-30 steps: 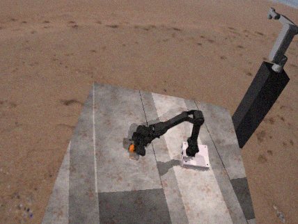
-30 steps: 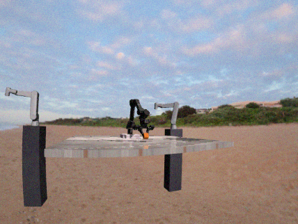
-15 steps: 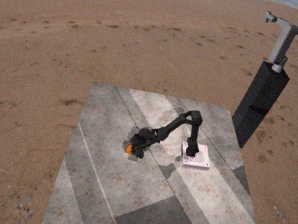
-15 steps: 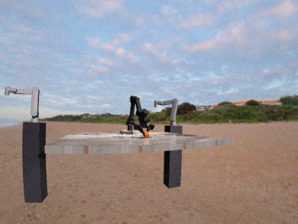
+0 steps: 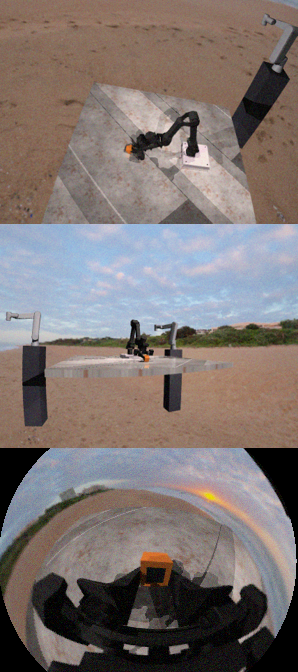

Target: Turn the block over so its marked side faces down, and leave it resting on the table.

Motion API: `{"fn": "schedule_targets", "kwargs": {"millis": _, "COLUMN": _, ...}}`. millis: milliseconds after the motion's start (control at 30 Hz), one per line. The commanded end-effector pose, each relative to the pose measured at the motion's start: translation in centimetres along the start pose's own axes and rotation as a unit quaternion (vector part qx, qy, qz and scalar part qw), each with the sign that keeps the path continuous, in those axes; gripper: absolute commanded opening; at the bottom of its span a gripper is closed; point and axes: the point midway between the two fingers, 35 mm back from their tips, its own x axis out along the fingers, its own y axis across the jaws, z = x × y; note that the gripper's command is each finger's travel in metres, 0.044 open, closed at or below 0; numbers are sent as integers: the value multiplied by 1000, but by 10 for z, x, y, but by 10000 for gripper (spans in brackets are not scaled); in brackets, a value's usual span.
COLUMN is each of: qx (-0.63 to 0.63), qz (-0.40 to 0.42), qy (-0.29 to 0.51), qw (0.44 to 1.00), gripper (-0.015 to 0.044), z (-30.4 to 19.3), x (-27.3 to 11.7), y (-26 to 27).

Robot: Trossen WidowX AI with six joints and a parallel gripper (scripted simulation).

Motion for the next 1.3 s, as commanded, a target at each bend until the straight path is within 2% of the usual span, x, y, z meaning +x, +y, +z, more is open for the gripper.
{"fn": "schedule_targets", "kwargs": {"millis": 0, "qx": -1, "qz": -1, "qy": -29, "qw": 1000, "gripper": 0, "z": -4, "x": -5, "y": 0}}
{"fn": "schedule_targets", "kwargs": {"millis": 333, "qx": 0, "qz": -1, "qy": -61, "qw": 998, "gripper": 0, "z": -4, "x": -11, "y": 0}}
{"fn": "schedule_targets", "kwargs": {"millis": 767, "qx": 0, "qz": -1, "qy": -61, "qw": 998, "gripper": 0, "z": -4, "x": -11, "y": 0}}
{"fn": "schedule_targets", "kwargs": {"millis": 1267, "qx": 0, "qz": -1, "qy": -61, "qw": 998, "gripper": 394, "z": -4, "x": -11, "y": 0}}
